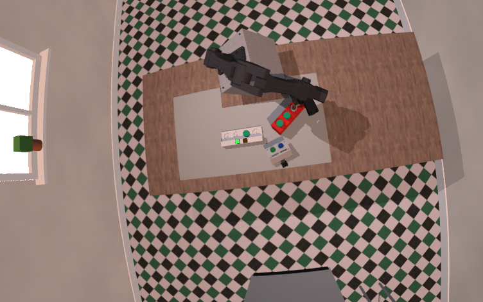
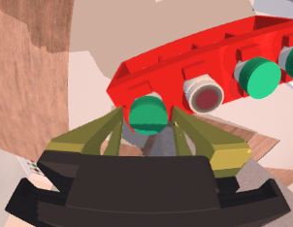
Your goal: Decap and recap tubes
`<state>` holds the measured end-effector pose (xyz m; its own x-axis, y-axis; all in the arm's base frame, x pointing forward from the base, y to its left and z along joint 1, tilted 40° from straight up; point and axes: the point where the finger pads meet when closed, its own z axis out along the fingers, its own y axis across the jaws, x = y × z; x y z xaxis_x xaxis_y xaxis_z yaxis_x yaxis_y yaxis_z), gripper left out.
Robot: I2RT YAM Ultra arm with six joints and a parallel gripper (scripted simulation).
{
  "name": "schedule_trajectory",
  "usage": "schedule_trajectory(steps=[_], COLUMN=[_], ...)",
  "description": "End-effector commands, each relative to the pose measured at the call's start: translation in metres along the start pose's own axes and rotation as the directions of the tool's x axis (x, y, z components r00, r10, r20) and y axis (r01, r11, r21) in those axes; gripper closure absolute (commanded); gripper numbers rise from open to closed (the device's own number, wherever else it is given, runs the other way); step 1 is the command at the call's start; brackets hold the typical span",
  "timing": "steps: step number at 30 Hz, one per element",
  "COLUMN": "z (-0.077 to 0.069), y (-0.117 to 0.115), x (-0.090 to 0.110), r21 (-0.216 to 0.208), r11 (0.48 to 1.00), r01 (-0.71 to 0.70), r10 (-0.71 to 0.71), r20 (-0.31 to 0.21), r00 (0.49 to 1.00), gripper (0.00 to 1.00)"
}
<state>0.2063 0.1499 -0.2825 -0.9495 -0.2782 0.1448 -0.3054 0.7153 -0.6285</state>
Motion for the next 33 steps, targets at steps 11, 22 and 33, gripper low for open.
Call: schedule_trajectory(steps=[11, 22, 33], z=[-0.0045, -0.0045, -0.0044], y=[0.0012, 0.0012, 0.0013], x=[-0.0031, -0.0033, -0.0034], r21=[0.003, 0.008, 0.011], r11=[0.76, 0.336, 0.019], r01=[0.65, 0.942, 1.0], r10=[-0.65, -0.942, -1.0], r20=[0.012, 0.009, 0.006], r00=[0.76, 0.336, 0.019], gripper=[0.51, 0.51, 0.51])
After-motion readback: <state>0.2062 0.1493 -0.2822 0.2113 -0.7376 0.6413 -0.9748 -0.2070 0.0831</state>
